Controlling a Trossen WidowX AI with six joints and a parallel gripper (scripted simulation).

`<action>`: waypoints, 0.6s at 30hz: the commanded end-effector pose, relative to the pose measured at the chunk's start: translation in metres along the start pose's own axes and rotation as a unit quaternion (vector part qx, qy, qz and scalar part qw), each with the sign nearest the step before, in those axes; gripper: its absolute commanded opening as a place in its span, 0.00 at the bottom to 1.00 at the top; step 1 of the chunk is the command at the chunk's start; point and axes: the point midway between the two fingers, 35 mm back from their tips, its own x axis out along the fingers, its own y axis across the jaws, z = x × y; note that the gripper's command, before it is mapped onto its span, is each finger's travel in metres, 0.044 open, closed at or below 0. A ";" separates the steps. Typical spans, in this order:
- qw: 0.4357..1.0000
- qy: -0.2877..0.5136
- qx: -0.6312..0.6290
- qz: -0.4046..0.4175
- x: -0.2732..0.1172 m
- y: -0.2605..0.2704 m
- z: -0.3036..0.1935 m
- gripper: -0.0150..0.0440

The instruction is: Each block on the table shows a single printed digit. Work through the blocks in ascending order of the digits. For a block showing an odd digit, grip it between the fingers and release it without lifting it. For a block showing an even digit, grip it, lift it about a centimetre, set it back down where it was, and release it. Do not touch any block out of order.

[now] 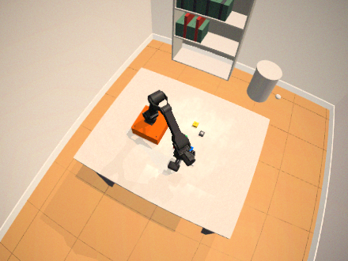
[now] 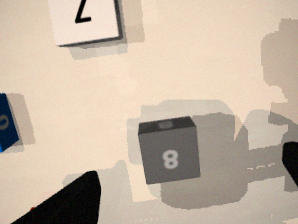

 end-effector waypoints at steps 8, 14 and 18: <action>1.000 0.005 0.000 0.002 0.021 0.001 -0.002 0.93; 1.000 0.005 0.000 0.002 0.030 0.001 -0.003 0.93; 1.000 0.005 0.000 0.002 0.036 0.001 -0.003 0.93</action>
